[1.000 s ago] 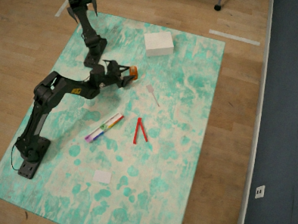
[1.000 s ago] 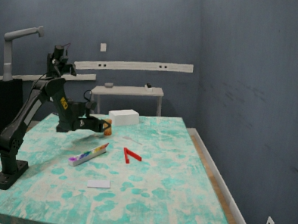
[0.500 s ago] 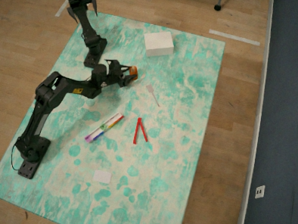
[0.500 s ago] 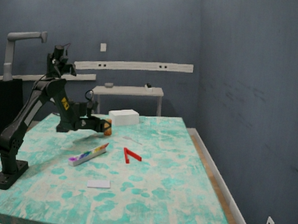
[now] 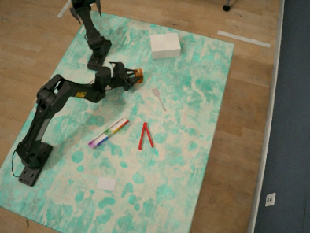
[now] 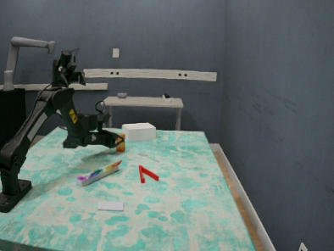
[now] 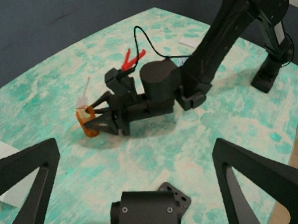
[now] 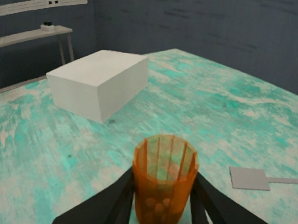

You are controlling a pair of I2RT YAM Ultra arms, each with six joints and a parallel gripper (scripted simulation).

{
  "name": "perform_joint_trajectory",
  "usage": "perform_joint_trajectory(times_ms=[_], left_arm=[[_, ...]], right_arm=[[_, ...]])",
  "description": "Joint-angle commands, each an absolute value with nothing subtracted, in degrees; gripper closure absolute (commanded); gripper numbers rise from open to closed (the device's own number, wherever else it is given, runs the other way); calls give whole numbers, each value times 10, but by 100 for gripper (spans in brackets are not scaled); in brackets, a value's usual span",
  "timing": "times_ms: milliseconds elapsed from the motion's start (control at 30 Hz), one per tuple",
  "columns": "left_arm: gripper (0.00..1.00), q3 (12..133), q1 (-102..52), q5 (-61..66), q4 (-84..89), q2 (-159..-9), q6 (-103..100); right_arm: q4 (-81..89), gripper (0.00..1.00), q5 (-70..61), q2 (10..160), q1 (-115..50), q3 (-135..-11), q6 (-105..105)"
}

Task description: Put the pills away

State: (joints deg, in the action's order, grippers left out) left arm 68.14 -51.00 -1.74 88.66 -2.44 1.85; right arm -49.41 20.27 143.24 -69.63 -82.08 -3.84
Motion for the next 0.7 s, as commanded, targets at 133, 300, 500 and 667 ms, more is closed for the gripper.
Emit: perform_joint_trajectory(times_ms=[133, 300, 500, 667], left_arm=[[0, 686, -508, -17, 879, -38, 22], [0, 686, -508, -17, 879, -38, 22], [0, 686, -508, -17, 879, -38, 22], [0, 686, -508, -17, 879, -38, 22]], right_arm=[[-507, 76, 203, 1418, -696, -825, -35], [-494, 77, 203, 1416, -696, -825, -35], [-464, 64, 203, 1387, -696, -822, -35], [-449, 64, 203, 1357, -695, -819, -35]])
